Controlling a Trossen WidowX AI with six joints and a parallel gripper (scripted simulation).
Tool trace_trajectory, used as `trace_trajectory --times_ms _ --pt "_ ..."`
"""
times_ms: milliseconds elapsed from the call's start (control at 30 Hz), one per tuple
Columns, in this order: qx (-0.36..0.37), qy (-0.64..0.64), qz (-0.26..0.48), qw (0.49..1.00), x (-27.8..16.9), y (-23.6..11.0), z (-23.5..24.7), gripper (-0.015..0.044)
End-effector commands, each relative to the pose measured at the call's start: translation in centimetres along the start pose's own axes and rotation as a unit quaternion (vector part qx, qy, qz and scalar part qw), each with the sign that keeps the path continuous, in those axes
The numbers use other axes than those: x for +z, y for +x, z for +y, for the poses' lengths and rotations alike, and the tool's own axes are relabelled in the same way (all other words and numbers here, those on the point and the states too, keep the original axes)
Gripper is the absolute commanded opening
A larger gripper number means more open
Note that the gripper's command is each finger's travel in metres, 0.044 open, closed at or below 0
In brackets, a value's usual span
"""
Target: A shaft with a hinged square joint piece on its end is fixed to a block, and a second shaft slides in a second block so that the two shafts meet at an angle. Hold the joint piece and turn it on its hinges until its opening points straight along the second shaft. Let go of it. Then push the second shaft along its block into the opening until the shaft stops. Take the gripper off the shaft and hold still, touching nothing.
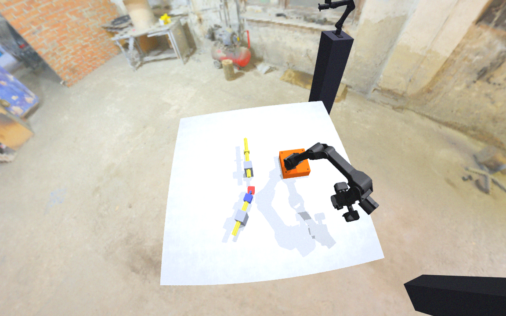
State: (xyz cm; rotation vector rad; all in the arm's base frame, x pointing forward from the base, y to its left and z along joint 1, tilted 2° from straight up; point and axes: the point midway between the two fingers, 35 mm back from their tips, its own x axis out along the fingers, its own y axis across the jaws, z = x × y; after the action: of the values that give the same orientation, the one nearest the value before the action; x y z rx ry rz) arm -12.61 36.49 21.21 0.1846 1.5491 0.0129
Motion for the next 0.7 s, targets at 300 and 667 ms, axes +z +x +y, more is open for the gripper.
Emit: trace_trajectory --times_ms 300,667 --pt "-0.023 0.011 -0.017 1.000 21.2 2.6 0.3 0.0440" --pt "-0.039 0.008 -0.014 0.999 36.7 4.3 -9.7 0.0440"
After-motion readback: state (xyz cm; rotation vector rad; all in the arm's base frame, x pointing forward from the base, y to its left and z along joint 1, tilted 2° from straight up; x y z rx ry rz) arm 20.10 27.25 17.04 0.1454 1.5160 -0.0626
